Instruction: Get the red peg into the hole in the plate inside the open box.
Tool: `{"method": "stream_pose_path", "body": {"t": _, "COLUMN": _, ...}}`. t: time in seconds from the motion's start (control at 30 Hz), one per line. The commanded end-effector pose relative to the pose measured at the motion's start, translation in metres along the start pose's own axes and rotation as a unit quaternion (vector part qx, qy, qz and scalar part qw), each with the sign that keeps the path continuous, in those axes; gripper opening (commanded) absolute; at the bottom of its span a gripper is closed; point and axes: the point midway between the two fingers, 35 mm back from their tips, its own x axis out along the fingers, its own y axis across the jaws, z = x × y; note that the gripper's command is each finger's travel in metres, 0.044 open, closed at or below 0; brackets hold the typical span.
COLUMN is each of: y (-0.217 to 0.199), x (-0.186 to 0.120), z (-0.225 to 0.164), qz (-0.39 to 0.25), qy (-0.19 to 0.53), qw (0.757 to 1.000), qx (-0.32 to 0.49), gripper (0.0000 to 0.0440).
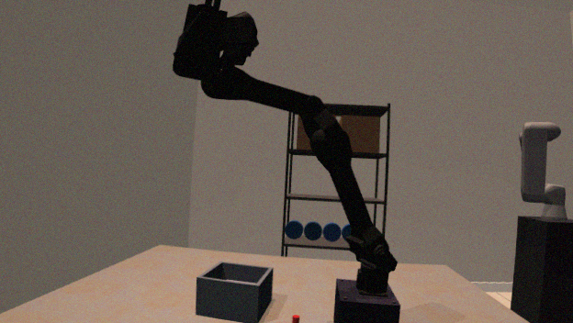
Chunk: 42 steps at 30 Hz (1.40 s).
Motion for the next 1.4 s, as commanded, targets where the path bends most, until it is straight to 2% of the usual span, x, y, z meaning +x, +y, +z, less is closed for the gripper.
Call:
{"method": "stream_pose_path", "body": {"t": 0.0, "y": -0.002, "x": 0.002, "z": 0.000, "qz": -0.009, "qy": 0.004, "qw": 1.000, "qx": 0.007, "gripper": 0.0421}}
{"method": "stream_pose_path", "body": {"t": 0.07, "y": -0.005, "x": 0.008, "z": -0.001, "qz": -0.027, "qy": 0.012, "qw": 0.999, "qx": 0.034, "gripper": 0.0440}}
{"method": "stream_pose_path", "body": {"t": 0.33, "y": -0.004, "x": 0.029, "z": -0.007, "qz": -0.075, "qy": 0.038, "qw": 0.983, "qx": 0.161, "gripper": 0.0440}}
{"method": "stream_pose_path", "body": {"t": 0.67, "y": 0.013, "x": 0.049, "z": -0.018, "qz": -0.119, "qy": 0.080, "qw": 0.938, "qx": 0.317, "gripper": 0.0440}}
{"method": "stream_pose_path", "body": {"t": 1.0, "y": 0.045, "x": 0.063, "z": -0.027, "qz": -0.148, "qy": 0.136, "qw": 0.865, "qx": 0.460, "gripper": 0.0440}}
{"method": "stream_pose_path", "body": {"t": 1.37, "y": 0.096, "x": 0.066, "z": -0.031, "qz": -0.164, "qy": 0.212, "qw": 0.757, "qx": 0.596, "gripper": 0.0440}}
